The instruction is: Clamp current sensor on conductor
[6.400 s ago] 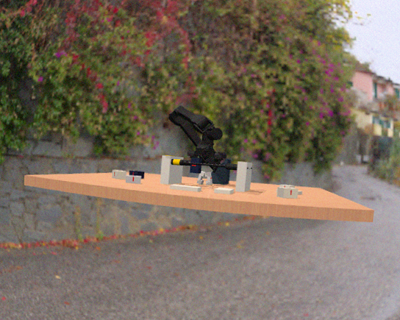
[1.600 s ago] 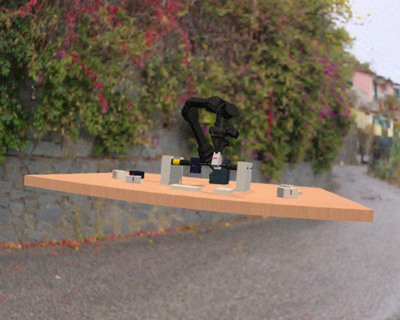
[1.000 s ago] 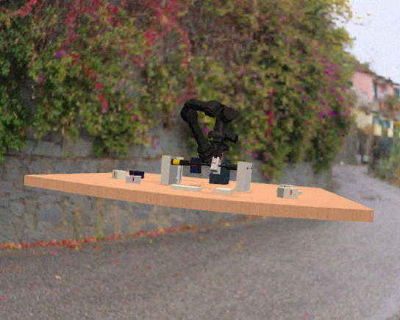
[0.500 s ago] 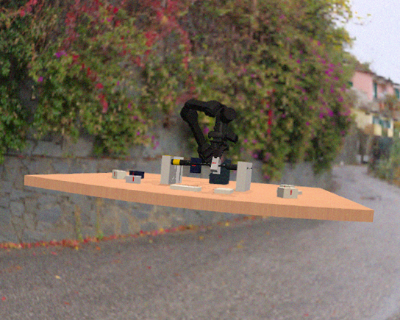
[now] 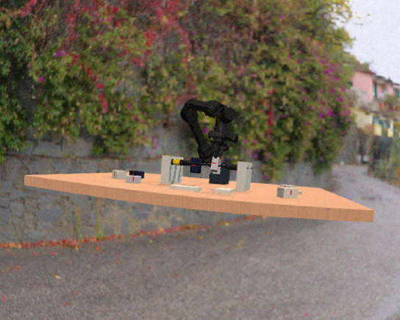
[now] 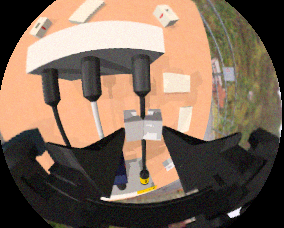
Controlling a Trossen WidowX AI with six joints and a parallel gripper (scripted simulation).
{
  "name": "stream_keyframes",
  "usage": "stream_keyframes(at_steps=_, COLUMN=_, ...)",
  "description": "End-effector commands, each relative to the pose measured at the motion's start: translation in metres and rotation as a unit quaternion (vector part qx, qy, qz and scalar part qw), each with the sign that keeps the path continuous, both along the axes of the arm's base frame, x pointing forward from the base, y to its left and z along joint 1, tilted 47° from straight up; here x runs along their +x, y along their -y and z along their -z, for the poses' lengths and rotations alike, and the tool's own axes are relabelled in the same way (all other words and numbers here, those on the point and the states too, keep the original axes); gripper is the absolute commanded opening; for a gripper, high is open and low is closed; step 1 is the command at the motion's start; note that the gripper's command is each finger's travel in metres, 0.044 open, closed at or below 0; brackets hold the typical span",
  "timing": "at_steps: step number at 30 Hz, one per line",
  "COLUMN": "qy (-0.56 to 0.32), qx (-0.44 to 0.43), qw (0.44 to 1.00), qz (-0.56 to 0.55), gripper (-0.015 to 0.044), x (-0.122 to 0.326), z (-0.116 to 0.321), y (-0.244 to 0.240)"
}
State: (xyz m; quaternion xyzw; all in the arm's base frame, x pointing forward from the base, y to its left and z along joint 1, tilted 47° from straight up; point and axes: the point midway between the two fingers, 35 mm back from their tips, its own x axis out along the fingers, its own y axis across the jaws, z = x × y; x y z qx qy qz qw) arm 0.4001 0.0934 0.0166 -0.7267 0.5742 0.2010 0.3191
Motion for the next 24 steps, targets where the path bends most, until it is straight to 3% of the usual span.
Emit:
stream_keyframes(at_steps=1, qy=0.001, qx=0.001, qw=1.0, qz=-0.002, gripper=0.0, x=-0.0002, z=-0.0006, y=-0.002)
stream_keyframes(at_steps=24, qy=-0.039, qx=0.005, qw=0.999, qz=0.036, gripper=0.0, x=0.0097, z=0.0003, y=-0.0025)
